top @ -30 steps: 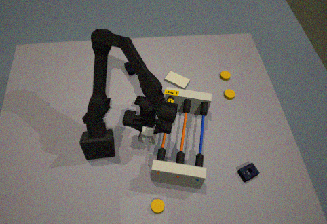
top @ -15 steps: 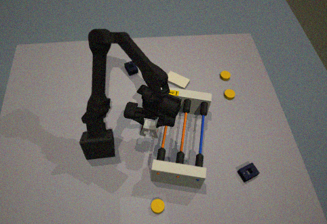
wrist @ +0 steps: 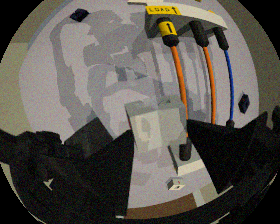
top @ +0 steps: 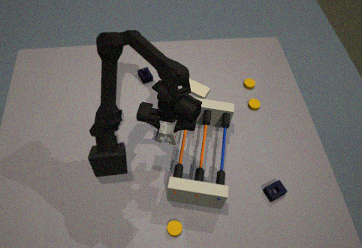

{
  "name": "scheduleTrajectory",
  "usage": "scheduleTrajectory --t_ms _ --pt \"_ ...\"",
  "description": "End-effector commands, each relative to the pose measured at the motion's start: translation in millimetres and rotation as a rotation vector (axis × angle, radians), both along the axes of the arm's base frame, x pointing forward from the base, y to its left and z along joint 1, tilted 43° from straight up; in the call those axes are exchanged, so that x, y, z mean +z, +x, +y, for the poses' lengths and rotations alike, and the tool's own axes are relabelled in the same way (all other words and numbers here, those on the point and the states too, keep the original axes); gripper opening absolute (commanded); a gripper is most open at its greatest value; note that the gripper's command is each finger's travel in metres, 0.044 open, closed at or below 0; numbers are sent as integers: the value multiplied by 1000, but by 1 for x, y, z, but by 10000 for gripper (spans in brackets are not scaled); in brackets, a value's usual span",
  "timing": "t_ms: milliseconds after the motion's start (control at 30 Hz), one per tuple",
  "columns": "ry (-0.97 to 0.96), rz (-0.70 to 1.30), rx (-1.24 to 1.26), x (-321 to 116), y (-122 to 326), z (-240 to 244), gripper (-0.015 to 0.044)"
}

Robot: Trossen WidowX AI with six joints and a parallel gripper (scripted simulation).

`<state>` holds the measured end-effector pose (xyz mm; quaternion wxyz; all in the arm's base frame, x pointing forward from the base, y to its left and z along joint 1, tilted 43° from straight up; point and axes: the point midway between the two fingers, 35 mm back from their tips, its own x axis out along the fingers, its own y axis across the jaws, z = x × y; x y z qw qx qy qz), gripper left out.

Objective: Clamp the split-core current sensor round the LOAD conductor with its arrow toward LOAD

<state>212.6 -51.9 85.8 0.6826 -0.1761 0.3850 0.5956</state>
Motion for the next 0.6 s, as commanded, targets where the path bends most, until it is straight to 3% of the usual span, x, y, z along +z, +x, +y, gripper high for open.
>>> scheduleTrajectory --t_ms 0,567 --pt "-3 31 -33 3 1 -4 0" --pt "-7 414 -452 1 12 -5 0"
